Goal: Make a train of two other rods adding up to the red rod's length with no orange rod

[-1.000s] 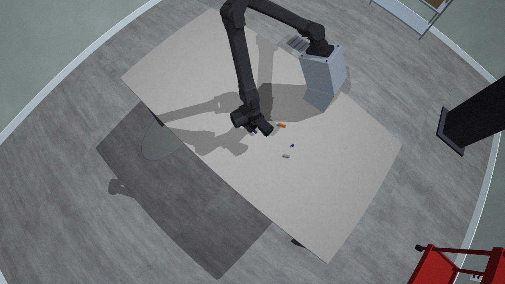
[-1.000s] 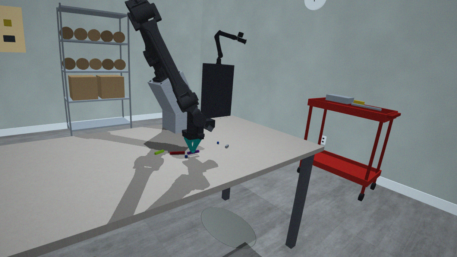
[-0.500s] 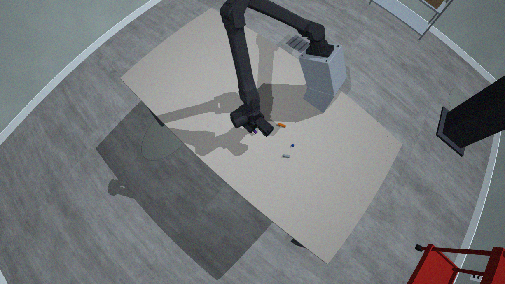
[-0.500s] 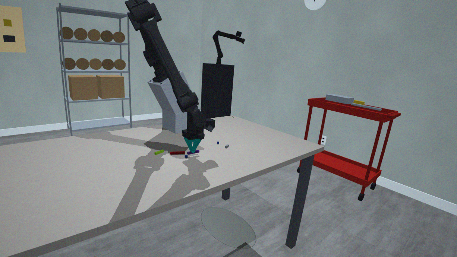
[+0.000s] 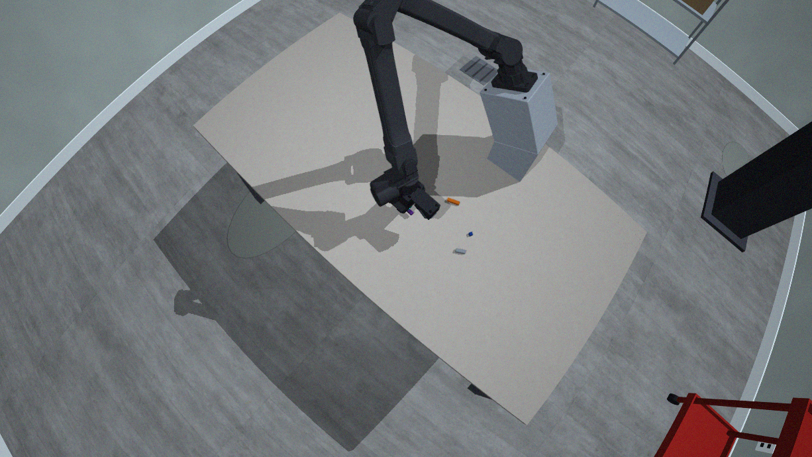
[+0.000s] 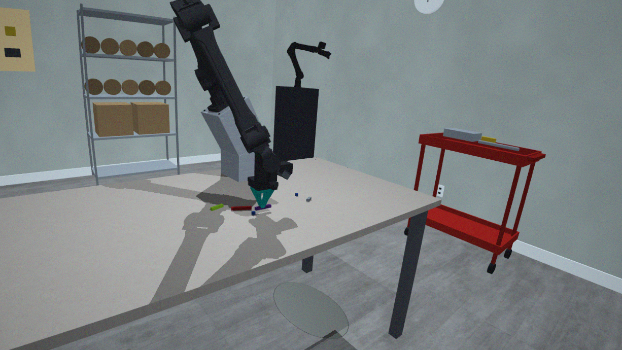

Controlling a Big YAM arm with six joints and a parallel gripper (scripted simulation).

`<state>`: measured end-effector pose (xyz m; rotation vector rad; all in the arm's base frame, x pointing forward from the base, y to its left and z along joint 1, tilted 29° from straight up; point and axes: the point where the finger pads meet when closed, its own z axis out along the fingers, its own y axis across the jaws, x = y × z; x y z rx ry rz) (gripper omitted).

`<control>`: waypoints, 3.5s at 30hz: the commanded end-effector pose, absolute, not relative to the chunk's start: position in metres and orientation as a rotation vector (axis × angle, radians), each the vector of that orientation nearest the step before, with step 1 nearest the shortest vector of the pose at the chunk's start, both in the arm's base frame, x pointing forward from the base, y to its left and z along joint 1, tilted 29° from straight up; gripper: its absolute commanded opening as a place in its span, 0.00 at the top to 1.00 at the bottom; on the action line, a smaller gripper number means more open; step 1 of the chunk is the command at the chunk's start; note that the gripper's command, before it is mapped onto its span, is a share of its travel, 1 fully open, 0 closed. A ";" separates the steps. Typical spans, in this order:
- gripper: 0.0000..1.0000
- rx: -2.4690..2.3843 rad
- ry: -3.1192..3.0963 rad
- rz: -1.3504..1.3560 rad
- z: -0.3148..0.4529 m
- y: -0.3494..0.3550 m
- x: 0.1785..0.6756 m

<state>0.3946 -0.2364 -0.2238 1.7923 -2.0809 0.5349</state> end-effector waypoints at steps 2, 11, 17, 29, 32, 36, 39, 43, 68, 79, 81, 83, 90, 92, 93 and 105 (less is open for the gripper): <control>0.95 1.816 -2.062 0.519 -0.233 -0.232 0.396; 0.95 1.816 -2.062 0.519 -0.233 -0.232 0.396; 0.95 1.805 -2.073 0.528 -0.235 -0.238 0.396; 0.95 1.797 -2.079 0.525 -0.243 -0.245 0.393; 0.95 1.807 -2.072 0.527 -0.244 -0.243 0.395; 0.95 1.804 -2.074 0.527 -0.245 -0.244 0.395; 0.95 1.799 -2.079 0.528 -0.245 -0.244 0.394; 0.95 1.799 -2.079 0.528 -0.245 -0.244 0.394; 0.95 1.799 -2.079 0.528 -0.245 -0.244 0.394; 0.83 1.799 -2.079 0.528 -0.245 -0.244 0.394; 0.83 1.799 -2.079 0.528 -0.245 -0.244 0.394; 0.79 1.799 -2.079 0.528 -0.245 -0.244 0.394; 0.76 1.799 -2.079 0.528 -0.245 -0.244 0.394; 0.76 1.799 -2.079 0.528 -0.245 -0.244 0.394; 0.76 1.799 -2.079 0.528 -0.245 -0.244 0.394; 0.76 1.812 -2.073 0.541 -0.221 -0.228 0.401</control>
